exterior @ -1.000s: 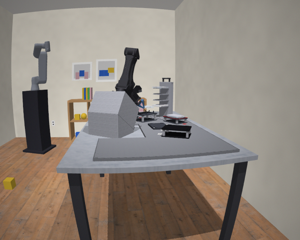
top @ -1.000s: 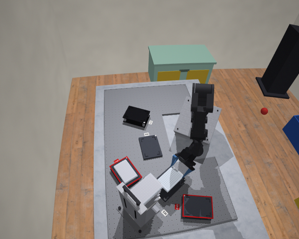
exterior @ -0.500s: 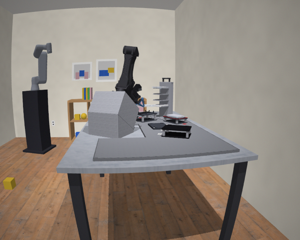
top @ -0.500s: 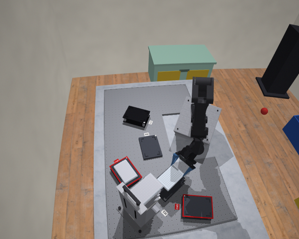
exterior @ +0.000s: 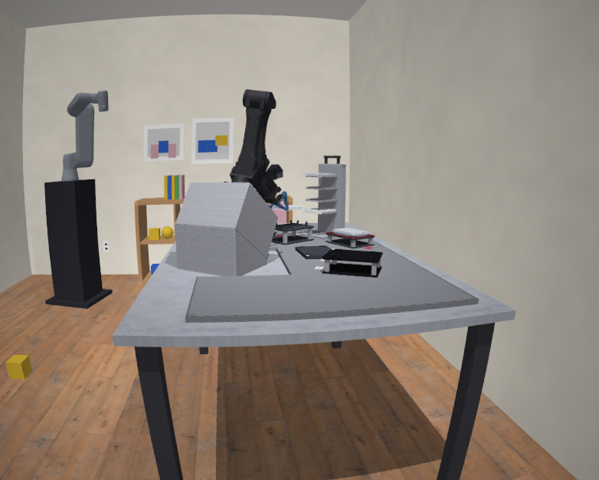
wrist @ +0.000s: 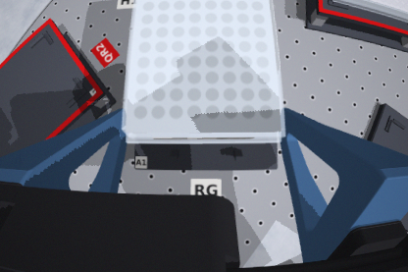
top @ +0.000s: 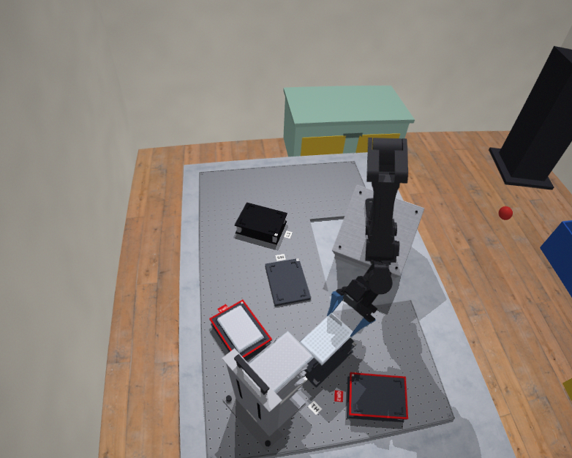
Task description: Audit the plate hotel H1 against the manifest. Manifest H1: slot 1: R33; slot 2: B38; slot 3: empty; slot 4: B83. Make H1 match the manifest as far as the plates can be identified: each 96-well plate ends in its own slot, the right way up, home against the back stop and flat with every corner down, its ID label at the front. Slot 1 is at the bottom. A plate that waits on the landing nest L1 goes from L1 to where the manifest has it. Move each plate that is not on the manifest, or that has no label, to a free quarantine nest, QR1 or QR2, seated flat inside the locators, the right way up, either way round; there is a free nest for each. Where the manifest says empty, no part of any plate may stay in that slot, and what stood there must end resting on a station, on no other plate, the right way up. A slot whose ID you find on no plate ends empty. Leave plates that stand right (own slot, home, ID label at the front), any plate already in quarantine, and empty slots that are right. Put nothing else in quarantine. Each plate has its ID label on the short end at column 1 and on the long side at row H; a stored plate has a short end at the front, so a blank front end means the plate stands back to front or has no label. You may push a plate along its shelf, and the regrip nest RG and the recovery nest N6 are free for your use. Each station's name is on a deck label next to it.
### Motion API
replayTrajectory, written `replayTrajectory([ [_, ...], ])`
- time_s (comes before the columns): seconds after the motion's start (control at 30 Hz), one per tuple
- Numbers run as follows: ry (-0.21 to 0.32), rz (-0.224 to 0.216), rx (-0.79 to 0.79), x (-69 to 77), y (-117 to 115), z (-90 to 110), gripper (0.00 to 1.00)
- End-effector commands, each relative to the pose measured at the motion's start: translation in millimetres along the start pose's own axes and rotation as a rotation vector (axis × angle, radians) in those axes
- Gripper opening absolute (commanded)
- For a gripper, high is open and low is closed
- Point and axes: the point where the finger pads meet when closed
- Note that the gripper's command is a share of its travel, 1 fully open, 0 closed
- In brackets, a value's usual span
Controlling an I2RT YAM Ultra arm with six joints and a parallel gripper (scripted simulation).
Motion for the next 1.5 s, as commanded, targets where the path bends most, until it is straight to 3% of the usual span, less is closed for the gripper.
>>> replayTrajectory([
  [0.0,-0.027,-0.004,-0.019,3.2,6,-16,0.86],
  [1.47,-0.026,-0.005,-0.021,33.8,6,-44,0.86],
])
Point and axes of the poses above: the point where the finger pads meet when closed, its own x axis back along the fingers, its own y axis across the jaws, z = x × y, and after that the axes turned 3 degrees about -x, right-handed
